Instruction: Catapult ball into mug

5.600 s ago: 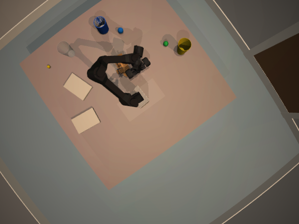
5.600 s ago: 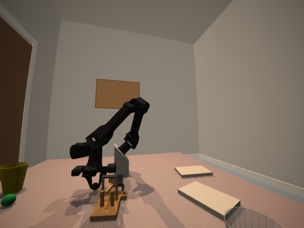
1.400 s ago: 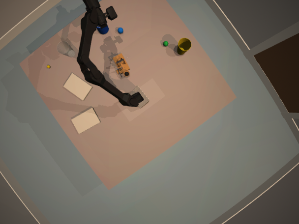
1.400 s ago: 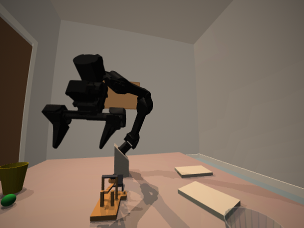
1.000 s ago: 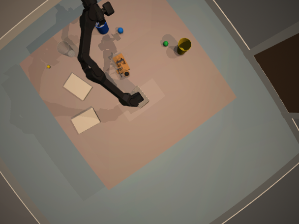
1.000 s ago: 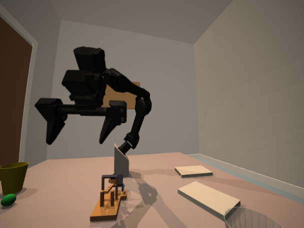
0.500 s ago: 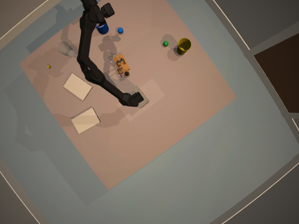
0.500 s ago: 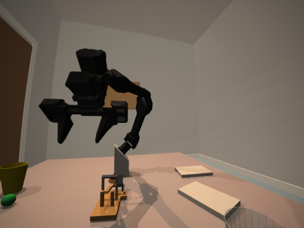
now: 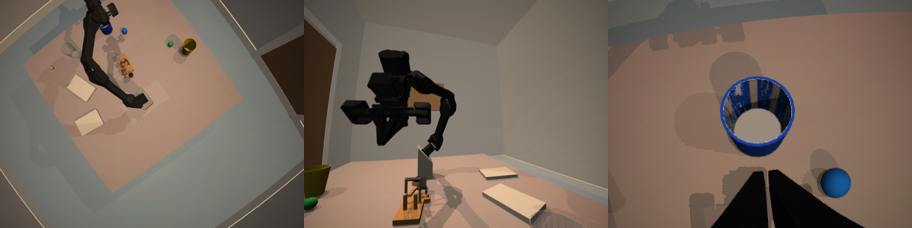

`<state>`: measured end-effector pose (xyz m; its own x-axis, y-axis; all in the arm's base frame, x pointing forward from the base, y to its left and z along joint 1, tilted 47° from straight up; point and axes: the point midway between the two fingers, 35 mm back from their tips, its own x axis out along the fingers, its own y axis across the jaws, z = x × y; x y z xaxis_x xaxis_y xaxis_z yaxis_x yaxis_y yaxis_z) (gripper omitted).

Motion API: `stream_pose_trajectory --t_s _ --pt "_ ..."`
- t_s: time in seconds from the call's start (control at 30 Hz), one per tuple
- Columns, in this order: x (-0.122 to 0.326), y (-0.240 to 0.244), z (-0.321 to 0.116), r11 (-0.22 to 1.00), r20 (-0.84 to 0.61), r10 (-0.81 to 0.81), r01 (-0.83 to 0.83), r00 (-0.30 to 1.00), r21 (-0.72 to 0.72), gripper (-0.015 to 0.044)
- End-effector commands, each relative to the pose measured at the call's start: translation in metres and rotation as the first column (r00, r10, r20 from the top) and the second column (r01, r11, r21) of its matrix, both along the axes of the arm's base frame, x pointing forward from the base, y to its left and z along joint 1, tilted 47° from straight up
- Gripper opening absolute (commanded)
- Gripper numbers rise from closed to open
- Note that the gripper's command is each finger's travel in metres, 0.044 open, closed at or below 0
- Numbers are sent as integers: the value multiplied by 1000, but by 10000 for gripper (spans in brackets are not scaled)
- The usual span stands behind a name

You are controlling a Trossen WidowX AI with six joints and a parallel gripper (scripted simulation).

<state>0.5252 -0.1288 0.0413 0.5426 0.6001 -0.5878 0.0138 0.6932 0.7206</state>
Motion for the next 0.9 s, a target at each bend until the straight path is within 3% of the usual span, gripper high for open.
stream_pose_trajectory --t_s 0.0,0.43,0.87 --pt "0 -1 1 1000 5 1 -1 1000 0 0" --pt "-29 46 2 959 -1 199 -194 980 -206 0" --pt "-80 96 1 787 -68 468 -451 881 -421 0"
